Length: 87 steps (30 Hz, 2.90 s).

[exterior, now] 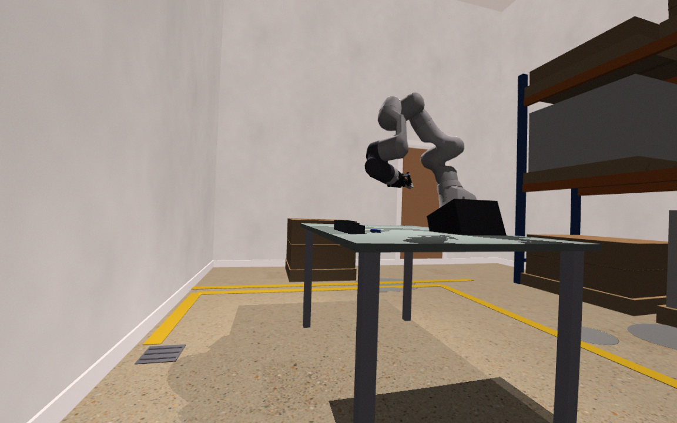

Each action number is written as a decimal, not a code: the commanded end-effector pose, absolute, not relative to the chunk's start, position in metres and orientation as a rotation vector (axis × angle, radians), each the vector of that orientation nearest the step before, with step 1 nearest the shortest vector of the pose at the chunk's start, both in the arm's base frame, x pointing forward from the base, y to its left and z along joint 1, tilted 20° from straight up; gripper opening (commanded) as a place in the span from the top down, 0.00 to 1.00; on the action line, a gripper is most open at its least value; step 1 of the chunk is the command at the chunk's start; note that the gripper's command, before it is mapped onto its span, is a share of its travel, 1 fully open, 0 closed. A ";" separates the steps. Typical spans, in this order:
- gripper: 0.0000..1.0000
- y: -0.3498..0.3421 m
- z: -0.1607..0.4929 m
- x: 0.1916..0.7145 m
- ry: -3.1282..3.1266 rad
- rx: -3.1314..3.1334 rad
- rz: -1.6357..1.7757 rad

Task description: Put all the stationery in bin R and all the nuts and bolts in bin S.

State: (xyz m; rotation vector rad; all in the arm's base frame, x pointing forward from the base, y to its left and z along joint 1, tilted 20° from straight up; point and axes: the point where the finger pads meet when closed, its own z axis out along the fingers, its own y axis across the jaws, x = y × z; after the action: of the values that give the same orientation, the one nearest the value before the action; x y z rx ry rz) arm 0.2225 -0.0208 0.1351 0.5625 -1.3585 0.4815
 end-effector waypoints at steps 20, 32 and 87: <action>0.95 -0.030 0.091 0.241 -1.415 0.915 0.210; 0.95 -0.028 0.073 0.260 -1.417 1.123 0.085; 0.95 -0.005 0.045 0.342 -1.101 2.046 -0.224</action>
State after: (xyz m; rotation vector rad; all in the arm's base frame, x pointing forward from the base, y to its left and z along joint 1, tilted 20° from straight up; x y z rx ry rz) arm 0.3328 -0.0083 0.0486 1.9207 -1.2101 -0.1769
